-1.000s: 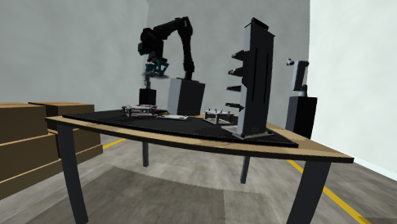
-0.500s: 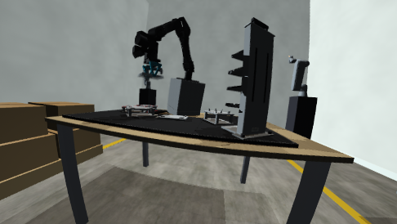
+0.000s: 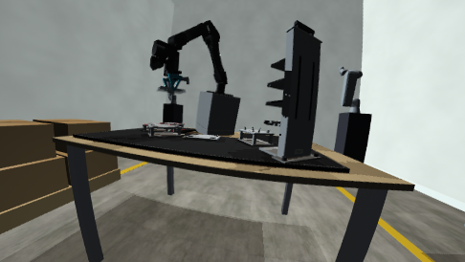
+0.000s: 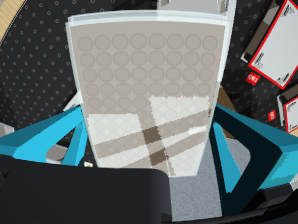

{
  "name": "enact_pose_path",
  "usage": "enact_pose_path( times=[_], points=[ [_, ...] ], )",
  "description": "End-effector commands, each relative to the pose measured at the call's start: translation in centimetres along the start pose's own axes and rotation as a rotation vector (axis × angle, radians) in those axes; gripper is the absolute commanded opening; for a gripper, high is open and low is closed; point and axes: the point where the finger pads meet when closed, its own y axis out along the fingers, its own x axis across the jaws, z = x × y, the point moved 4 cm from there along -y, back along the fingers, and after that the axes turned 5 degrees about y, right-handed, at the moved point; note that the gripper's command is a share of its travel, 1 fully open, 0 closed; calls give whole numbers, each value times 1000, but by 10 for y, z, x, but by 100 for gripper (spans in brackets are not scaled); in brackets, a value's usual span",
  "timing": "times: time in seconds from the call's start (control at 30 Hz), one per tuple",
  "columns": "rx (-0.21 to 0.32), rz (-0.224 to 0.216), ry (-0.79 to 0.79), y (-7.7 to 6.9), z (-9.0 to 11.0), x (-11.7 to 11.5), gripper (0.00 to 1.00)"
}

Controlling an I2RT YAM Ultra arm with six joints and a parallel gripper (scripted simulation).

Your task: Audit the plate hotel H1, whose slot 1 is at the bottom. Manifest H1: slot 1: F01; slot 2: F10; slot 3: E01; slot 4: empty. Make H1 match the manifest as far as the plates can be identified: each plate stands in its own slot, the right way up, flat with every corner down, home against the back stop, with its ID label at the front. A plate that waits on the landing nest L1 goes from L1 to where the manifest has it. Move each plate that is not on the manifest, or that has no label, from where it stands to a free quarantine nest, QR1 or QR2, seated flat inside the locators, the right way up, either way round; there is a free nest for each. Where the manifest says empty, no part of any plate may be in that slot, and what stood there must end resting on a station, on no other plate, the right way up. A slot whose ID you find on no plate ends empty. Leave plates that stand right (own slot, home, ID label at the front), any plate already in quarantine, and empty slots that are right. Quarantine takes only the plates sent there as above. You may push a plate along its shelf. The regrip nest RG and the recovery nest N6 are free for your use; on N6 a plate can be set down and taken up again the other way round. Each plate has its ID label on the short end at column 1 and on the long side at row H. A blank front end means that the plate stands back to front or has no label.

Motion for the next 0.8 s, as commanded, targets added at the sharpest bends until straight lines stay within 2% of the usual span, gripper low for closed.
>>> enact_pose_path(
  times=[0.0, 0.7, 0.77],
  points=[
    [-25, -6, -8, -8, -10, -10, 86],
    [-26, -4, -8, -9, -38, -67, 86],
    [-26, -4, 39, -9, -38, -74, 86]
  ],
)
